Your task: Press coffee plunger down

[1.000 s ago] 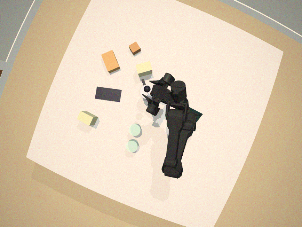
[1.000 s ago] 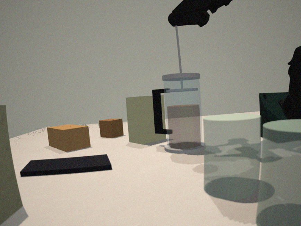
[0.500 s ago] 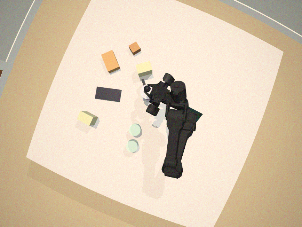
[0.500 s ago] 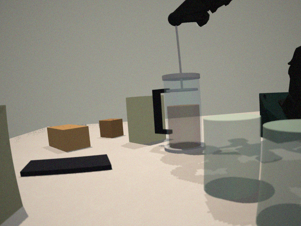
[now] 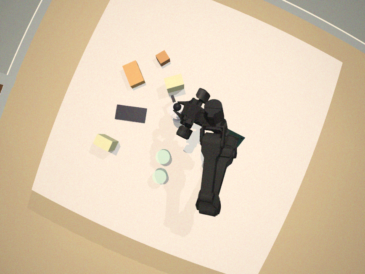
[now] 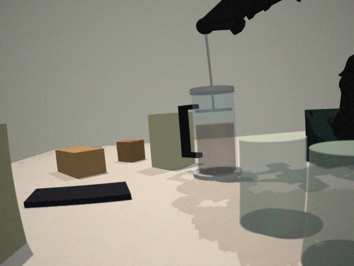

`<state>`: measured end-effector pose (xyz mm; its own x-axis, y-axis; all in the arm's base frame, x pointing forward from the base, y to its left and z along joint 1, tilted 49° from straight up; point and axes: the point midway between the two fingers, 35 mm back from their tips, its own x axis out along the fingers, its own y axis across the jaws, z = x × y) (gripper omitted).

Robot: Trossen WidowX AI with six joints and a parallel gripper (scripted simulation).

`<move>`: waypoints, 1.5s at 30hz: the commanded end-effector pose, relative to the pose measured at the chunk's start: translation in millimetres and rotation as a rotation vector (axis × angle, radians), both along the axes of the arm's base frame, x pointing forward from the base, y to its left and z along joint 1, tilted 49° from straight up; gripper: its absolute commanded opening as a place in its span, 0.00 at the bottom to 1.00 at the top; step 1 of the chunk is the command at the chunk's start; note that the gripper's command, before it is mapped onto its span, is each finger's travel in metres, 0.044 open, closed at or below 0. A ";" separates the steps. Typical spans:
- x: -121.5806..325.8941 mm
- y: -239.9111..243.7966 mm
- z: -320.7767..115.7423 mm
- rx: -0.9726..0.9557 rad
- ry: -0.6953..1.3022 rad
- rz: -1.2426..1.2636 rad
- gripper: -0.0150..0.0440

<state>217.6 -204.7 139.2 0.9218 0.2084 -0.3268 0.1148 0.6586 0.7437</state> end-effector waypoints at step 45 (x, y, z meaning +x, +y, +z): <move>17.4 58.2 -57.2 0.005 0.014 0.005 0.47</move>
<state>234.3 -157.1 91.1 0.9247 0.2009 -0.3234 0.1112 0.6698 0.7342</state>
